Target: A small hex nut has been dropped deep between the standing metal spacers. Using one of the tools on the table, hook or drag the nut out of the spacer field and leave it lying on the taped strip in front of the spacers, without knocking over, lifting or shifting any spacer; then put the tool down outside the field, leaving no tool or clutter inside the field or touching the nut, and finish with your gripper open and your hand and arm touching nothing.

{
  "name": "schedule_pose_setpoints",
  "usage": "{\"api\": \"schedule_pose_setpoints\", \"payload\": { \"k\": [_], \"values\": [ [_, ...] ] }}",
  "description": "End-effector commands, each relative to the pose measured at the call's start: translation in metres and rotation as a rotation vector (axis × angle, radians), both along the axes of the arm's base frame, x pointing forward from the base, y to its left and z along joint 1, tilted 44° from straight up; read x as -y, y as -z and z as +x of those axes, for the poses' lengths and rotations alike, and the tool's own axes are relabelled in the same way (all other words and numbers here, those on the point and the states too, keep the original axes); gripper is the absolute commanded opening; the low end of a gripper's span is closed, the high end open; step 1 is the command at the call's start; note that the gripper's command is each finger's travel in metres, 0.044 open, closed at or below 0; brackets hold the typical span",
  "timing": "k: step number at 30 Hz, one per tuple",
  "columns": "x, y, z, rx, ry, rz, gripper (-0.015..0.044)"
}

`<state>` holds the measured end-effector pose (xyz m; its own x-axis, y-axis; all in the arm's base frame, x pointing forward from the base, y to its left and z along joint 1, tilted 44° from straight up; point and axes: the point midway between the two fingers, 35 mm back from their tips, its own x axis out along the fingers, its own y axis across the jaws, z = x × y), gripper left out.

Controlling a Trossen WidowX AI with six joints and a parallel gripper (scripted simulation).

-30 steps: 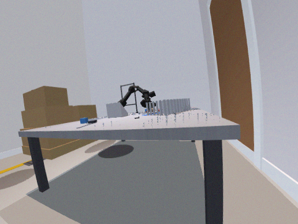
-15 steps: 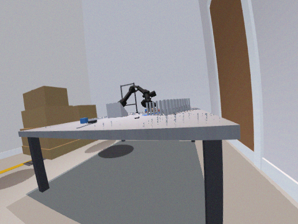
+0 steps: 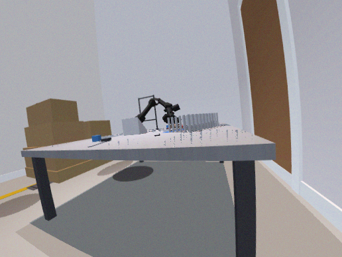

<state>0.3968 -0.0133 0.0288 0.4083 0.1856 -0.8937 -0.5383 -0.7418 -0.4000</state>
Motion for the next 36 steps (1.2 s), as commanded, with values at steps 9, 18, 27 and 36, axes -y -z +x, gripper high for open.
{"api": "schedule_pose_setpoints", "payload": {
  "k": [9, 18, 27, 36],
  "values": [
    [0.001, -0.001, 0.005, 0.015, 0.002, -0.003, 0.0],
    [-0.006, 0.008, 0.005, 0.011, 0.006, -0.002, 0.0],
    [-0.01, 0.013, 0.004, 0.01, 0.007, -0.002, 0.0],
    [-0.012, 0.011, 0.0, 0.01, 0.007, -0.002, 0.0]
  ]
}}
